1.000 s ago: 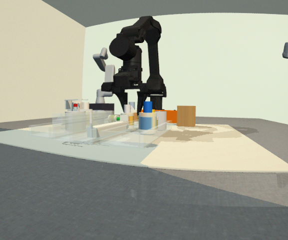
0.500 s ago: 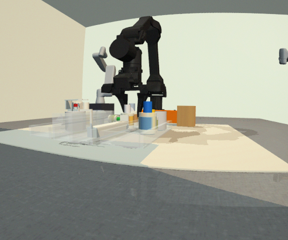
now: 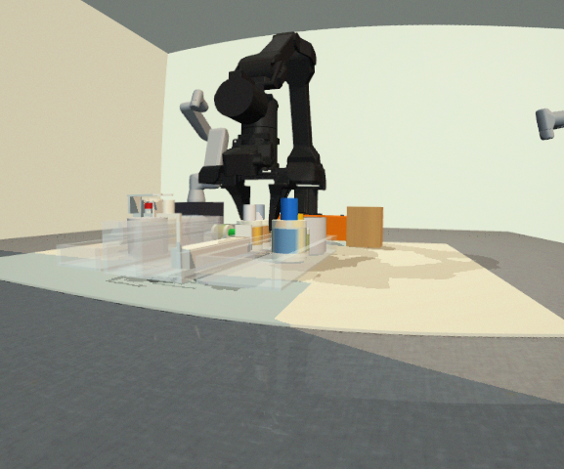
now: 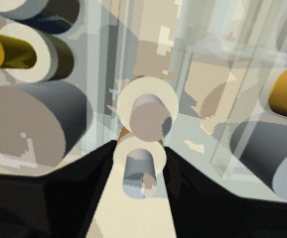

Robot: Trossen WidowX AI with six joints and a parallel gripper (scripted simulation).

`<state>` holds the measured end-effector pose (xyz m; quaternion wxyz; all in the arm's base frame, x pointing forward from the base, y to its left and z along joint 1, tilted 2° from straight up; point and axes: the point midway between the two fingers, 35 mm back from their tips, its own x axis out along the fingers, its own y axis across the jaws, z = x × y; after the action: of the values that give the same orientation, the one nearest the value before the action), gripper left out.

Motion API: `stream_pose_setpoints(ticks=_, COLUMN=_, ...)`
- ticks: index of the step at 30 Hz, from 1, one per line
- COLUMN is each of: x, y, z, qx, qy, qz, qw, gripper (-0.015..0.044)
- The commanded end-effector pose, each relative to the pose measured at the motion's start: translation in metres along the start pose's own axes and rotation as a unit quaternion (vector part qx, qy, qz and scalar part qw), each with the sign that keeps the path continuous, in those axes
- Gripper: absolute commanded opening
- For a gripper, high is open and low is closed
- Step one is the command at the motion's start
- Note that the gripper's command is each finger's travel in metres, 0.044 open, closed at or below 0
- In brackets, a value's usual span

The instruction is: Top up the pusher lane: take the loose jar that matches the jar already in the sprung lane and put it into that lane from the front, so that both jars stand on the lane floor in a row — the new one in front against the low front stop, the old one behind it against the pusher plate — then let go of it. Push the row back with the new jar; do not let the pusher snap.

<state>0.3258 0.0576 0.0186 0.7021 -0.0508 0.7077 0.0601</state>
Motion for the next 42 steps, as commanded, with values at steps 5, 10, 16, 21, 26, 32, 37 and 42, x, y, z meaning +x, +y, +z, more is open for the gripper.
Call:
stream_pose_setpoints(ticks=5, x=0.0001, y=0.0003, z=0.0016, qx=0.002, qy=-0.006, qz=0.001, qw=1.0, gripper=0.0)
stream_pose_setpoints(ticks=10, x=0.0001, y=0.0003, z=0.0008, qx=0.002, qy=-0.006, qz=0.001, qw=1.0, gripper=0.0)
stream_pose_setpoints(ticks=16, x=0.0002, y=0.0003, z=-0.0003, qx=0.002, qy=-0.006, qz=0.001, qw=1.0, gripper=0.0)
stream_pose_setpoints(ticks=21, x=0.0002, y=0.0003, z=-0.0011, qx=0.002, qy=-0.006, qz=0.001, qw=1.0, gripper=0.0)
stream_pose_setpoints(ticks=26, x=0.0002, y=0.0004, z=-0.0019, qx=0.002, qy=-0.006, qz=0.001, qw=1.0, gripper=0.0)
stream_pose_setpoints(ticks=32, x=0.0002, y=0.0004, z=-0.0029, qx=0.002, qy=-0.006, qz=0.001, qw=1.0, gripper=0.0)
stream_pose_setpoints(ticks=37, x=0.0003, y=0.0003, z=-0.004, qx=0.002, qy=-0.006, qz=0.001, qw=1.0, gripper=0.0)
stream_pose_setpoints(ticks=42, x=0.0004, y=0.0, z=-0.0069, qx=0.002, qy=-0.006, qz=0.001, qw=1.0, gripper=0.0)
